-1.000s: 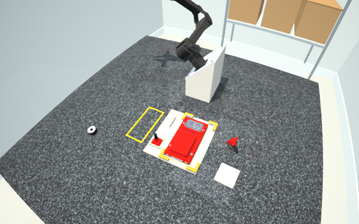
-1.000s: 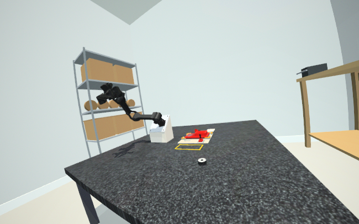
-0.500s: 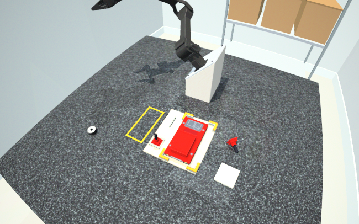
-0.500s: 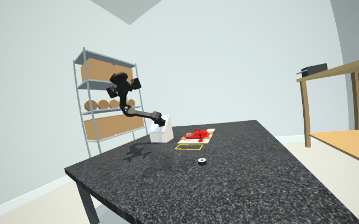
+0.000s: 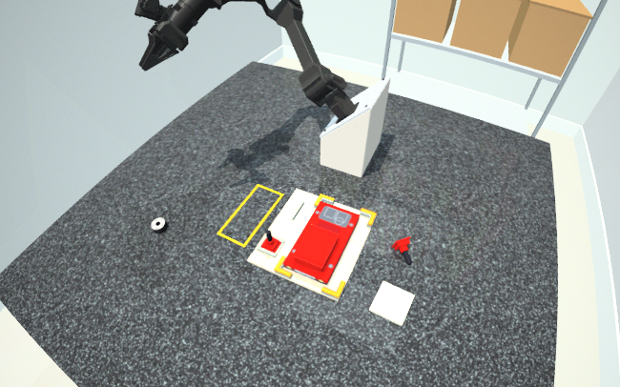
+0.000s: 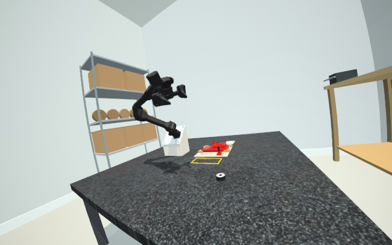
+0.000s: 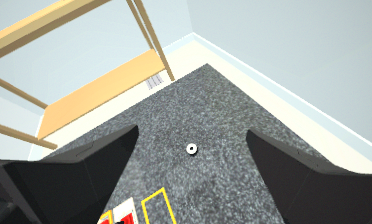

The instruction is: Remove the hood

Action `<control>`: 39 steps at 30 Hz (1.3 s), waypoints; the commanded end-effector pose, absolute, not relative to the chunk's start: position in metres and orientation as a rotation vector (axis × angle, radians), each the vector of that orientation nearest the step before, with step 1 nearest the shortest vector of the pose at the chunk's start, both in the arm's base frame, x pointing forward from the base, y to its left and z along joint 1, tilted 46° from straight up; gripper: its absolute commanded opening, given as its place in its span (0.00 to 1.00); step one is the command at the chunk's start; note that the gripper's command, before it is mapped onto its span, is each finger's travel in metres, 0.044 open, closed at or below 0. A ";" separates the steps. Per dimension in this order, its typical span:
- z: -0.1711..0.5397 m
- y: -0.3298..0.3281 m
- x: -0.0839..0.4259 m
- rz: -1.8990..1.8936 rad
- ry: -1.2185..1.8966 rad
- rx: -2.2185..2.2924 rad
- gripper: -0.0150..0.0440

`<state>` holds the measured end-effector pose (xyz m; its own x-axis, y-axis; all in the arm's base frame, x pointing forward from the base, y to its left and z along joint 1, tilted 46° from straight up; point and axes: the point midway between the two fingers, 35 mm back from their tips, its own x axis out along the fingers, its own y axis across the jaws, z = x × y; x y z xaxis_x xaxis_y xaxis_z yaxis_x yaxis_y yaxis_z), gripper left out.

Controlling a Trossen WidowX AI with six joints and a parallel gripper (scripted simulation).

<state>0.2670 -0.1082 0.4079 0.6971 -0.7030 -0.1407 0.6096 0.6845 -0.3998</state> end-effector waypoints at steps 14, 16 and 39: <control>0.194 -0.061 0.395 -0.628 0.882 -0.325 1.00; 0.164 -0.054 0.400 -0.627 0.957 -0.334 1.00; -0.062 -0.022 0.346 -0.735 1.524 -0.518 1.00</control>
<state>0.3446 -0.0228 -0.0655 -0.1015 -0.7110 -0.6958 0.0914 0.6898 -0.7182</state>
